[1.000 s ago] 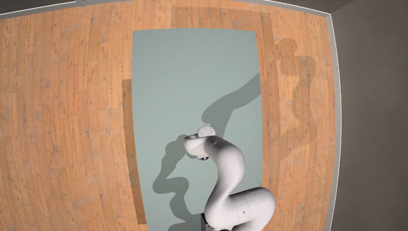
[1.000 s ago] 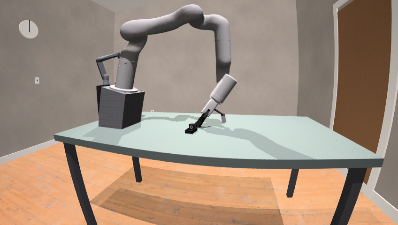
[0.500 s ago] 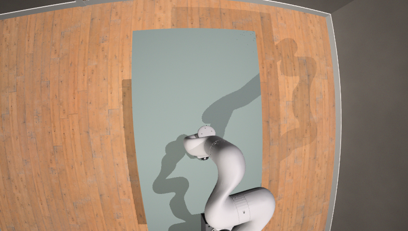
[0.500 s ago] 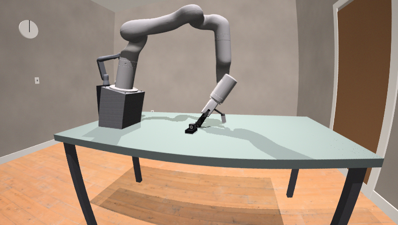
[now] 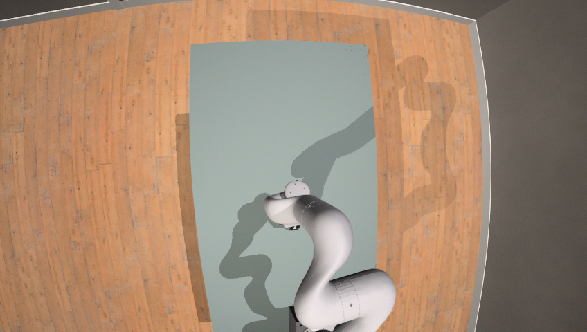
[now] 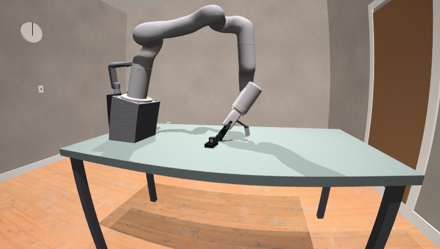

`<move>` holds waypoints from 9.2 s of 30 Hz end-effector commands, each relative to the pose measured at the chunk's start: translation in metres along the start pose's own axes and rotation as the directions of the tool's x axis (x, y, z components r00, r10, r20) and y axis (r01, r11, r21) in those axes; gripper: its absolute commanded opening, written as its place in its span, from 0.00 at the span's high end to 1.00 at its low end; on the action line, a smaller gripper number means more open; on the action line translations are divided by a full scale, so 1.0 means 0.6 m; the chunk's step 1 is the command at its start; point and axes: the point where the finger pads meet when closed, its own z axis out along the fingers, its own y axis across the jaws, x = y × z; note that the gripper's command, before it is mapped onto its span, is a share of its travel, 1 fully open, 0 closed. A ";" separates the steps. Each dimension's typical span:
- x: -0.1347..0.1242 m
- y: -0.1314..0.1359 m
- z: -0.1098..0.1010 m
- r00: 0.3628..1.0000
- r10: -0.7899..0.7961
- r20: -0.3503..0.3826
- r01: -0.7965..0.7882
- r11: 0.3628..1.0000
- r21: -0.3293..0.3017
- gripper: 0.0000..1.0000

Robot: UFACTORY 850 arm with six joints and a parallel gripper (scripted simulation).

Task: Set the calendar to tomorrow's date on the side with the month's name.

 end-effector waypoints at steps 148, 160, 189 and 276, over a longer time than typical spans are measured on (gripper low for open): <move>-0.084 0.041 -0.091 0.943 0.010 -0.332 -0.043 0.995 -0.092 0.31; -0.081 0.062 -0.093 0.926 0.011 -0.377 -0.068 0.988 -0.138 0.31; -0.061 0.059 -0.103 0.842 -0.006 -0.539 -0.073 0.989 -0.126 0.31; -0.087 0.000 -0.091 0.775 0.322 -0.544 -0.264 0.947 0.185 0.00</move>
